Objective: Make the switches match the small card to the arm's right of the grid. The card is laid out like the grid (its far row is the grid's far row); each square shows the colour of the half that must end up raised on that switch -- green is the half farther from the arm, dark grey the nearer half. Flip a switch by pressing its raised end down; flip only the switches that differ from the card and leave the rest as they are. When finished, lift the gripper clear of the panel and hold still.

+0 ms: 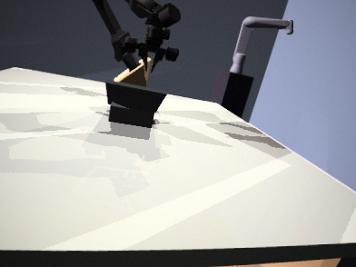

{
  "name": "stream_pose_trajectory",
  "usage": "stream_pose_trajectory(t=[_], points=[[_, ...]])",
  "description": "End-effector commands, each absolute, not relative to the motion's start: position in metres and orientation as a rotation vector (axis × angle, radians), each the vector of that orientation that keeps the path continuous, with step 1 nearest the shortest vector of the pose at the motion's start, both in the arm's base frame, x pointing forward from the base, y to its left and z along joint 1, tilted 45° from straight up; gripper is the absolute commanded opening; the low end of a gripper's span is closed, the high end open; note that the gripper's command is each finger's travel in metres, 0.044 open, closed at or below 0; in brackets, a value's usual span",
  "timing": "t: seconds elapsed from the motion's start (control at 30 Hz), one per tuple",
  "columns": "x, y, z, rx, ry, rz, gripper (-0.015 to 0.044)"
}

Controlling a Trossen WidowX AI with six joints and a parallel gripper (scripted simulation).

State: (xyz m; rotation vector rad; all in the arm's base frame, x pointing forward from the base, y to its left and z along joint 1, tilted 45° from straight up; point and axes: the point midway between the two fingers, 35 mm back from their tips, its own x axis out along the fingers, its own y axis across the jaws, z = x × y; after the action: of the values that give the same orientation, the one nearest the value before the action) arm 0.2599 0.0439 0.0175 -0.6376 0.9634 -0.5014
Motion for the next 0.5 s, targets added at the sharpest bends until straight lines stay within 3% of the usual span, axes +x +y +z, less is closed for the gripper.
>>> stream_pose_trajectory(t=[0.0, 0.47], points=[[0.270, 0.038, 0.013, -0.648, 0.956, -0.508, 0.0000], [0.290, 0.010, -0.012, -0.655, 0.930, -0.500, 0.0000]])
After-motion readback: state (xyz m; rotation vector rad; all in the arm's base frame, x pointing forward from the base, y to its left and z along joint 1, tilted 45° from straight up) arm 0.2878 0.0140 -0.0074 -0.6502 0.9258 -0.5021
